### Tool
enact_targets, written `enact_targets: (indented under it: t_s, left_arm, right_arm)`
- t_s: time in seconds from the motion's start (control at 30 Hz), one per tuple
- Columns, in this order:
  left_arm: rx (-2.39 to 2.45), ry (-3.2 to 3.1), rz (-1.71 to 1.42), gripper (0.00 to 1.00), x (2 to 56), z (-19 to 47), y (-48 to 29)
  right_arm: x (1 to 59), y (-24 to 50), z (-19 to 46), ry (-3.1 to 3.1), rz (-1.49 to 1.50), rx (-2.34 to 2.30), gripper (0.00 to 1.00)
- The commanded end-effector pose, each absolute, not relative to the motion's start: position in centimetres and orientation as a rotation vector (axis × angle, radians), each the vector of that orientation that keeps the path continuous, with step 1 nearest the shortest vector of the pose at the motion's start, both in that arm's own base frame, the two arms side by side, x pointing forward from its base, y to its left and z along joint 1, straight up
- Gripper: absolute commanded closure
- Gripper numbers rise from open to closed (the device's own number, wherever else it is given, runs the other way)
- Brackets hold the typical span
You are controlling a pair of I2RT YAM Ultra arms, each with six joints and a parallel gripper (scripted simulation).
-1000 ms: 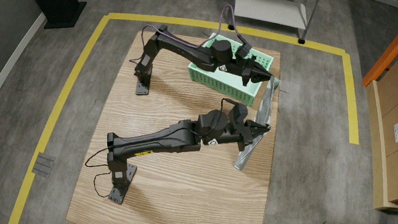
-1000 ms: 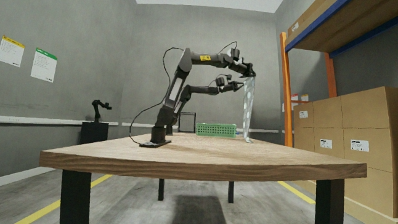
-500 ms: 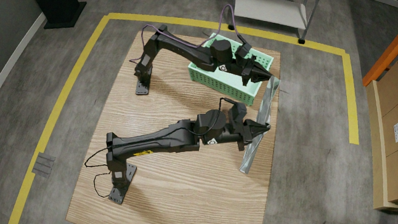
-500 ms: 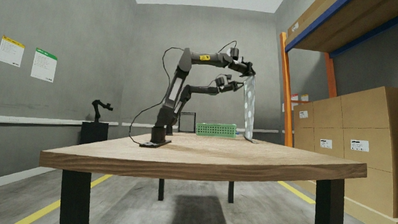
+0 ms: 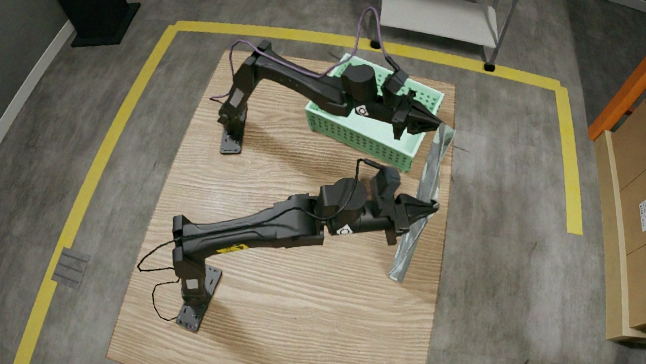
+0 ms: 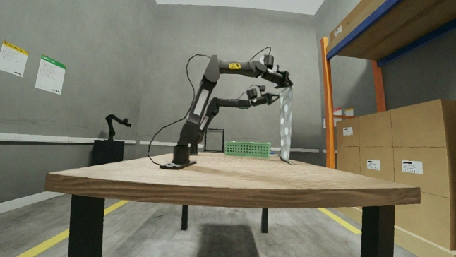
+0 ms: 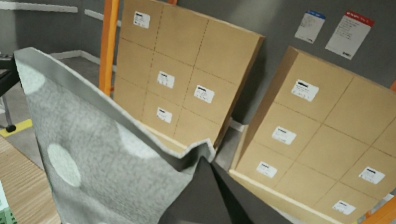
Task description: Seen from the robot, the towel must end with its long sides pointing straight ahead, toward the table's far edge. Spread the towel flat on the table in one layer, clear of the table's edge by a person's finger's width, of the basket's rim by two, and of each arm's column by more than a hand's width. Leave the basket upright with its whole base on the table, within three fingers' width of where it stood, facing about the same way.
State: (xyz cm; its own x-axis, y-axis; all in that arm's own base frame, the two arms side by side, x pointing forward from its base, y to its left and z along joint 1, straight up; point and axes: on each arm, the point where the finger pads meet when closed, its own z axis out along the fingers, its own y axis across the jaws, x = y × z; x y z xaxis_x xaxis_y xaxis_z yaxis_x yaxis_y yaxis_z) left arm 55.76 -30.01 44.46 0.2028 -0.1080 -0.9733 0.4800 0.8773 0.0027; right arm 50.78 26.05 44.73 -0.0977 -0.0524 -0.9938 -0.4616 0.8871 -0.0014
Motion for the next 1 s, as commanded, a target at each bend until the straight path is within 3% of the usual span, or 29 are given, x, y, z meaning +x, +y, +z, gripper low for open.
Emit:
enact_targets:
  t_s: [0.0, 0.47, 0.5, 0.6, 0.97]
  left_arm:
    - [0.295, 1.260, -0.400, 1.00, 55.1, 47.3, -28.0]
    - [0.295, 1.260, -0.400, 1.00, 55.1, 47.3, -28.0]
    - [0.295, 1.227, -0.414, 1.00, 56.5, 45.8, -29.6]
    - [0.272, 1.166, -0.410, 1.00, 57.8, 45.7, -29.3]
    - [0.255, 1.104, -0.413, 1.00, 57.2, 47.9, -28.7]
  right_arm:
    - [50.0, 24.2, 48.2, 1.584, 0.347, -0.354, 1.00]
    - [50.0, 24.2, 48.2, 1.584, 0.347, -0.354, 1.00]
    - [51.5, 25.0, 45.1, 1.597, 0.347, -0.358, 1.00]
    - [53.5, 25.0, 43.7, 1.580, 0.337, -0.341, 1.00]
    - [52.7, 24.1, 47.7, 1.489, 0.343, -0.314, 1.00]
